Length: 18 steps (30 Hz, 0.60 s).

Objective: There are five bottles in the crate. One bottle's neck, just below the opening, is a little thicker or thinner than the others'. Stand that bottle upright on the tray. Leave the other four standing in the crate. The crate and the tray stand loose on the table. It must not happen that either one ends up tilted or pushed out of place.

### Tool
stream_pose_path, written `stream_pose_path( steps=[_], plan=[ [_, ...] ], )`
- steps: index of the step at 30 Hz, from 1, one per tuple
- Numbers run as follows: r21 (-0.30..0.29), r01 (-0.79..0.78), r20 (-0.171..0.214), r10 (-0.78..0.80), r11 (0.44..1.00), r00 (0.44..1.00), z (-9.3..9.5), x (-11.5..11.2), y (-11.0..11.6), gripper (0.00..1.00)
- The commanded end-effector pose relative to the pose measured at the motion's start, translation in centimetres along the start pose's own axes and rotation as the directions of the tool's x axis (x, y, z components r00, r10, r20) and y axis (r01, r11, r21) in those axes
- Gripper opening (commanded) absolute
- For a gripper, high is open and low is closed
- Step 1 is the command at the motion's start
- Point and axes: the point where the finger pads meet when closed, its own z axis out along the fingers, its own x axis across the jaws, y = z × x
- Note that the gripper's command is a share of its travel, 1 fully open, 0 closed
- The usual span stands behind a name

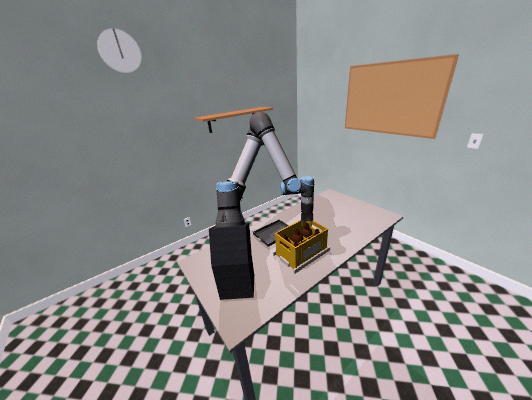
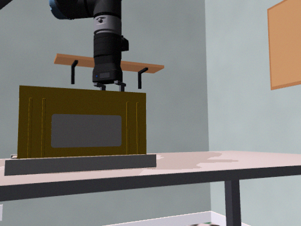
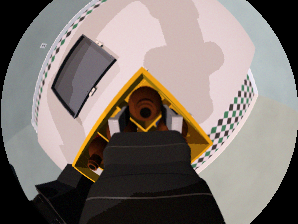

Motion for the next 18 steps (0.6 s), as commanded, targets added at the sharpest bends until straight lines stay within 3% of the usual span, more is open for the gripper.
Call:
stream_pose_path(
  steps=[1,18],
  plan=[
    [0.000,0.000,-0.001,0.000,1.000,1.000,-1.4,0.0,0.0,1.00],
    [0.000,0.000,-0.001,0.000,1.000,1.000,-6.1,0.0,0.0,1.00]
  ],
)
